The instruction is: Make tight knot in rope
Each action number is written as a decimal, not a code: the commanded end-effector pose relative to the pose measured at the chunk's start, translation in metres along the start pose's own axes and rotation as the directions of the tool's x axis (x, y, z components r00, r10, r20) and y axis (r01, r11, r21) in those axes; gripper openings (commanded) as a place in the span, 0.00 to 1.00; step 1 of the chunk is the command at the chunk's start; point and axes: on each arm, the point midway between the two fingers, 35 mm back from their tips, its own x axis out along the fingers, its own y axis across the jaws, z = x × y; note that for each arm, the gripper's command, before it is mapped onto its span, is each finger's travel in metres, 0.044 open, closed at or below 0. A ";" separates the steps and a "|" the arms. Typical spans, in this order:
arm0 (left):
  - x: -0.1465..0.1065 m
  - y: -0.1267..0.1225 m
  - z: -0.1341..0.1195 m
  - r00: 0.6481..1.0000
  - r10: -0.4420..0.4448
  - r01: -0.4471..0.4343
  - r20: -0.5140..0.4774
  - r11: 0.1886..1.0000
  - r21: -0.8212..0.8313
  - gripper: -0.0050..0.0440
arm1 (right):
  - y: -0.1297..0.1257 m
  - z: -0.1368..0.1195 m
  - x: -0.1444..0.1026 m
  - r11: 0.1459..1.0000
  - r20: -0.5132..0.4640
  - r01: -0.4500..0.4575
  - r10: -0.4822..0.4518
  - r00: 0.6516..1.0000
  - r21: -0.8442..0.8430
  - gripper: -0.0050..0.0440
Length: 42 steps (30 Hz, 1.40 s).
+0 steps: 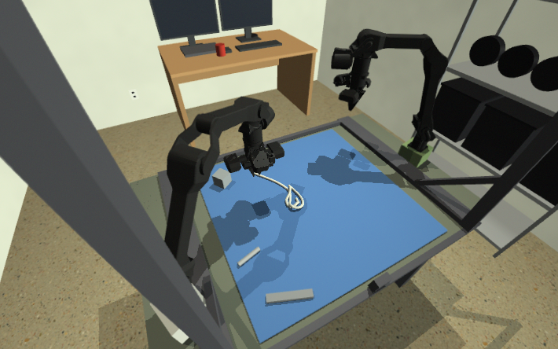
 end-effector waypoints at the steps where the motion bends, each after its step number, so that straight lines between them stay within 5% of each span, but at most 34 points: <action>1: 0.000 0.009 0.002 1.000 0.008 -0.008 -0.013 1.000 -0.001 0.28 | -0.001 -0.001 -0.008 1.000 0.022 -0.009 0.009 1.000 -0.002 0.28; 42: 0.036 0.076 0.044 1.000 0.012 -0.012 -0.010 1.000 -0.001 0.28 | -0.001 -0.001 -0.008 1.000 0.022 -0.009 0.009 1.000 -0.002 0.28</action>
